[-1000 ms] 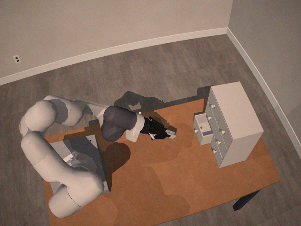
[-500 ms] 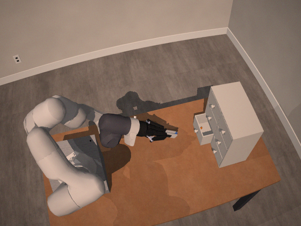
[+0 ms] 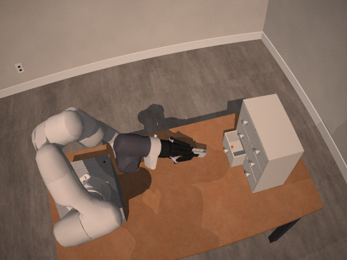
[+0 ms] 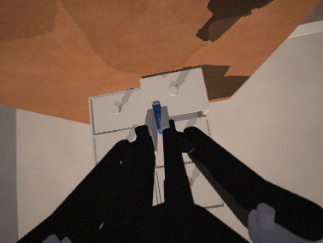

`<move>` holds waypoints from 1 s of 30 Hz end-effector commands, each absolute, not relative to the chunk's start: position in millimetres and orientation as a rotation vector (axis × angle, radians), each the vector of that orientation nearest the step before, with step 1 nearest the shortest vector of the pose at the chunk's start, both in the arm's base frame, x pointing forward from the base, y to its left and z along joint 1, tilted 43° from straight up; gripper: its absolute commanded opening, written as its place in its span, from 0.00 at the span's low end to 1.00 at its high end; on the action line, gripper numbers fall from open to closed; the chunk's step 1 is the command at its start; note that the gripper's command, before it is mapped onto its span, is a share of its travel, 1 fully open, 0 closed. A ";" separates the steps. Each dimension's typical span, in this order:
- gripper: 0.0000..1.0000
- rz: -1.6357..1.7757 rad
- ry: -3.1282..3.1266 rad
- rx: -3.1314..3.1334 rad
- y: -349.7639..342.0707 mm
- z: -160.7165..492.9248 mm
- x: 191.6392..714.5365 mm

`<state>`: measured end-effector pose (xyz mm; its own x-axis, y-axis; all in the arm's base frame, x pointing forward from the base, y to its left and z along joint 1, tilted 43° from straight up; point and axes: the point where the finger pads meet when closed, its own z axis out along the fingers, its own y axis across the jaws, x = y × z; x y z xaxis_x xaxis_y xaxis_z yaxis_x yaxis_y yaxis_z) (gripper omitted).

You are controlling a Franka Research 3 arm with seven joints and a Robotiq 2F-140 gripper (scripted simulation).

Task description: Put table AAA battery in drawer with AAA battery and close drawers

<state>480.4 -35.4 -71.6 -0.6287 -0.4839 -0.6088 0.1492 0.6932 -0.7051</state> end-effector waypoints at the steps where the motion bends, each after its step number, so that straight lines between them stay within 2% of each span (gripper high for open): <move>1: 0.03 -0.918 2.044 -0.249 -30.7 -69.5 485.1; 12: 0.03 -0.918 2.044 -0.249 -34.3 -69.5 502.4; 30: 0.03 -0.918 2.044 -0.249 -47.4 -69.3 563.8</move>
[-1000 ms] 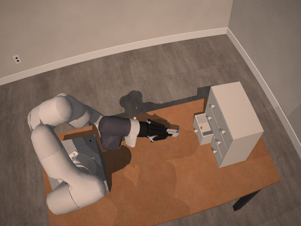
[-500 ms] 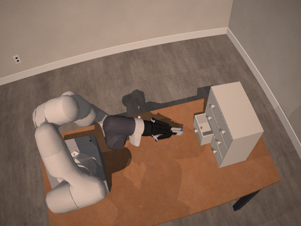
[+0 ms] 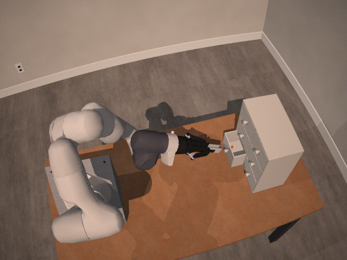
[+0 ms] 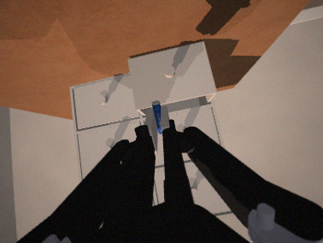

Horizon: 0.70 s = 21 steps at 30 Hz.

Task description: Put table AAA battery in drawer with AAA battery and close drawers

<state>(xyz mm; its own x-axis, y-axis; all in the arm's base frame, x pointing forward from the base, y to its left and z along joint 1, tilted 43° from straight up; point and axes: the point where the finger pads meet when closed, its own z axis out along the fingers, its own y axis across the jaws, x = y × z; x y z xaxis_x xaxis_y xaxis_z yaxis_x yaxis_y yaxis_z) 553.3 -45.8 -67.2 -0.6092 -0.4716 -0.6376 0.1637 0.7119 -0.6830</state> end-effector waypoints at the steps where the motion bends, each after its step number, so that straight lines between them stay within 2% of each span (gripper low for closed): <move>1: 0.03 -0.918 2.044 -0.249 -48.3 -69.3 567.9; 21: 0.03 -0.918 2.044 -0.249 -61.2 -69.2 628.6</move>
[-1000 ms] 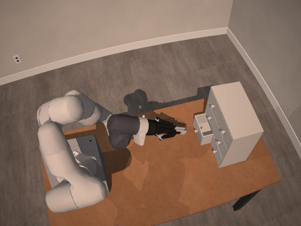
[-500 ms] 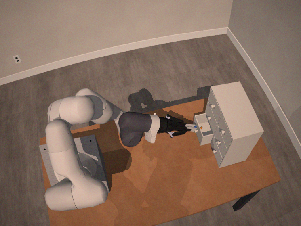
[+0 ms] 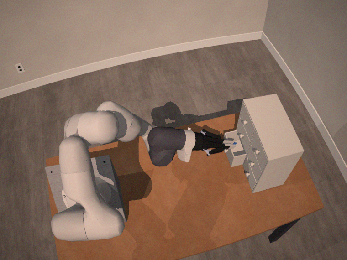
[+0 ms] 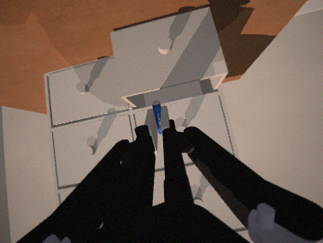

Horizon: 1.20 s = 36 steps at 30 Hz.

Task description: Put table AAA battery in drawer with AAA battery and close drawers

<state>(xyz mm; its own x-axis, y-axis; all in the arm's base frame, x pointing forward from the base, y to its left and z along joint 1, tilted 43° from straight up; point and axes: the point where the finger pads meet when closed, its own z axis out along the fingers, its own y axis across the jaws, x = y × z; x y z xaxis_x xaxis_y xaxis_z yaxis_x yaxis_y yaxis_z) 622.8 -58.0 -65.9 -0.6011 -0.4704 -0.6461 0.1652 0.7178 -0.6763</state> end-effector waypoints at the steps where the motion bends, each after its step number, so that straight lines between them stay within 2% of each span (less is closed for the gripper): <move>1: 0.03 -0.918 2.044 -0.249 -61.7 -69.2 630.9; 36: 0.03 -0.918 2.044 -0.249 -65.8 -69.1 650.1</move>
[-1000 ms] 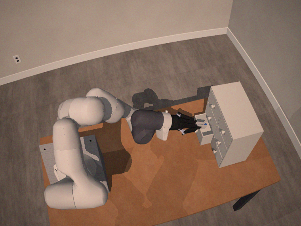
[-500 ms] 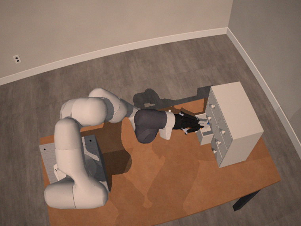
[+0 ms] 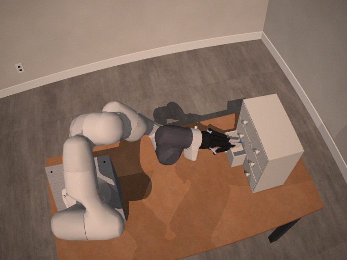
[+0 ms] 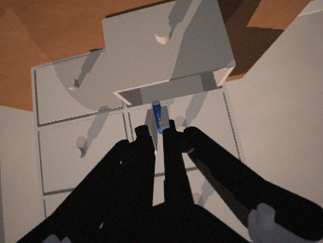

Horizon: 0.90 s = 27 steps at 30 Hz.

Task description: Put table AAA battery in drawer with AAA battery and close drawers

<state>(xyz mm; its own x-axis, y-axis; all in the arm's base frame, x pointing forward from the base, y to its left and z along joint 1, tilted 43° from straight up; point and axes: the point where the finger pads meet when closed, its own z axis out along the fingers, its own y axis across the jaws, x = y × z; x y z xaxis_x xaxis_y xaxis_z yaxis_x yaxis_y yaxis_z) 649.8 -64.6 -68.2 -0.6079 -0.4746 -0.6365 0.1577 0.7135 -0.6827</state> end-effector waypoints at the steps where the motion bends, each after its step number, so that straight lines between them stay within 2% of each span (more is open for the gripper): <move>1: 0.03 -0.918 2.044 -0.249 -65.8 -69.1 650.1; 11: 0.03 -0.918 2.044 -0.249 -65.8 -69.1 650.1; 18: 0.12 -0.918 2.044 -0.249 -65.8 -69.1 650.1; 23: 0.15 -0.918 2.044 -0.249 -65.8 -69.1 650.1; 24: 1.00 -0.918 2.044 -0.249 -65.8 -69.1 650.1; 27: 1.00 -0.918 2.044 -0.249 -65.8 -69.1 650.1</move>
<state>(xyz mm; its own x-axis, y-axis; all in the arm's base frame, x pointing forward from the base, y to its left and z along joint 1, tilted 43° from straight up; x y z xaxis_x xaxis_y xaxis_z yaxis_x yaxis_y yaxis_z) 649.9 -64.7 -68.2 -0.6082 -0.4748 -0.6361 0.1575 0.7133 -0.6830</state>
